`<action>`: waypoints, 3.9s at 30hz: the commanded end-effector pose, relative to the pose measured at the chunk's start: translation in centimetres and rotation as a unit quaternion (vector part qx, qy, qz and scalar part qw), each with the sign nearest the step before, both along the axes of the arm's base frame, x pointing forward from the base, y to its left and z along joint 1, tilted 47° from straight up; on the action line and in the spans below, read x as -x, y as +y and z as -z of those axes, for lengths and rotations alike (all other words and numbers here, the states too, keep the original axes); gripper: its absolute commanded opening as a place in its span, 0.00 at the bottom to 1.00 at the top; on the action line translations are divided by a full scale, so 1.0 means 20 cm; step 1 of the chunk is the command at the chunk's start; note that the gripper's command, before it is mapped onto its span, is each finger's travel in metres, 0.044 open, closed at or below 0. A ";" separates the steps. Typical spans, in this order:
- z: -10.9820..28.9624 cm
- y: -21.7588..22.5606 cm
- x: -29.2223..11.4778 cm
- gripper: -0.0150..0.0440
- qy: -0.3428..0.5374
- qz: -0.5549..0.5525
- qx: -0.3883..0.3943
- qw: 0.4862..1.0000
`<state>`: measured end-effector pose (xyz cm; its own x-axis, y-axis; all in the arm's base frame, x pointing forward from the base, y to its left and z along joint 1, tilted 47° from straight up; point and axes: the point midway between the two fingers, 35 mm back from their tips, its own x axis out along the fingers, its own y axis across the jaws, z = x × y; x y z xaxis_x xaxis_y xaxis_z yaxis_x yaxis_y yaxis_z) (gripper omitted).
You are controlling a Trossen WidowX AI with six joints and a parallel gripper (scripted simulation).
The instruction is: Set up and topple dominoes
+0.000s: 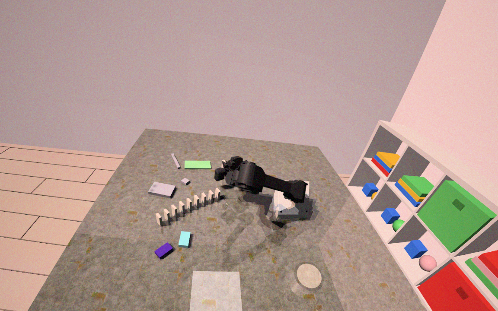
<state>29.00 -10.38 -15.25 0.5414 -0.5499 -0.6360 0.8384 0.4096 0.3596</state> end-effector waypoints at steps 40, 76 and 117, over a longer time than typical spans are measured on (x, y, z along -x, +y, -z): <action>-0.06 -0.08 0.02 1.00 -0.005 0.001 0.003 1.000; 0.07 -0.42 -0.18 1.00 0.268 -0.724 -0.121 0.624; 0.10 -0.09 -0.07 1.00 0.117 -0.838 -0.160 0.509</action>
<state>30.08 -12.13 -17.08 -0.0469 0.7134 -0.6991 -0.5552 0.5632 0.6120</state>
